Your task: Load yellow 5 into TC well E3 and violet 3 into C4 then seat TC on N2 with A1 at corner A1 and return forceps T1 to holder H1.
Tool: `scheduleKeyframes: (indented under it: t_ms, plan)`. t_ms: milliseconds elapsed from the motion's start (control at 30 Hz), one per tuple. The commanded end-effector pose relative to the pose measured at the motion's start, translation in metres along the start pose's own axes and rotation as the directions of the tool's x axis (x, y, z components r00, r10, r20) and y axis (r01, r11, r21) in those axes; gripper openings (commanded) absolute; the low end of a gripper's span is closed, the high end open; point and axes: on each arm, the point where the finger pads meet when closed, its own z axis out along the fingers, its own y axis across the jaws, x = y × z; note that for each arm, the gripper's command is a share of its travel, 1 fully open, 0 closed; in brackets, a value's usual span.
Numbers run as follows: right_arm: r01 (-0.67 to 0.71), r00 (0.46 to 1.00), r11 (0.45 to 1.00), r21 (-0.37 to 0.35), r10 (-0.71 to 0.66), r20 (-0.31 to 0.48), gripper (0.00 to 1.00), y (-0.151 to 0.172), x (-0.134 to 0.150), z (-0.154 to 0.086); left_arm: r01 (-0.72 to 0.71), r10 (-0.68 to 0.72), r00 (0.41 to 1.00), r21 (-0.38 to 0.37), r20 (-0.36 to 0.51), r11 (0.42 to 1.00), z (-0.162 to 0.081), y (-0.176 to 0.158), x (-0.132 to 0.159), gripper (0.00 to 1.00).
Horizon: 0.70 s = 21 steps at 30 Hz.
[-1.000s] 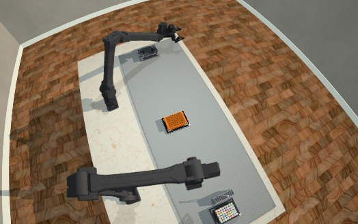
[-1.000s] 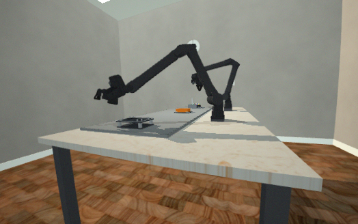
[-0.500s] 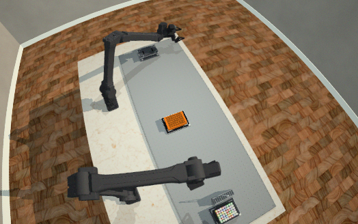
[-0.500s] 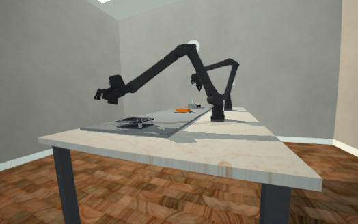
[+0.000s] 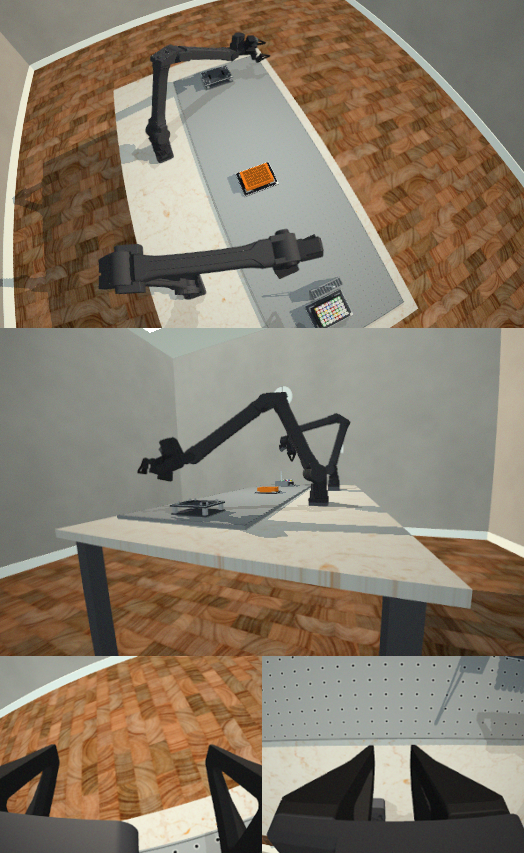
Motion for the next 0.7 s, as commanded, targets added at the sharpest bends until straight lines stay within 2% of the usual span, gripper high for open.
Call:
scheduleKeyframes:
  t_ms: [0,600,633,667]
  plan:
    - [0.017,0.998,1.0,0.012,-0.017,0.066,0.24,-0.003,-0.022,-0.023,-0.023,0.024,0.999,-0.018,0.033,1.0,0.001,0.012,-0.022,1.0]
    - [0.017,0.998,1.0,0.012,-0.017,0.066,0.24,-0.003,-0.022,-0.023,-0.023,0.024,0.999,-0.018,0.033,1.0,0.001,0.012,-0.022,1.0]
    - [0.017,0.998,1.0,0.012,-0.017,0.066,0.24,-0.003,-0.022,-0.023,-0.011,0.011,0.999,-0.016,0.032,1.0,-0.001,0.012,-0.05,1.0]
    - [0.017,0.998,1.0,0.012,-0.017,0.066,0.24,-0.003,-0.022,-0.023,-0.002,0.002,1.0,-0.017,0.023,1.0,-0.001,0.015,-0.061,1.0]
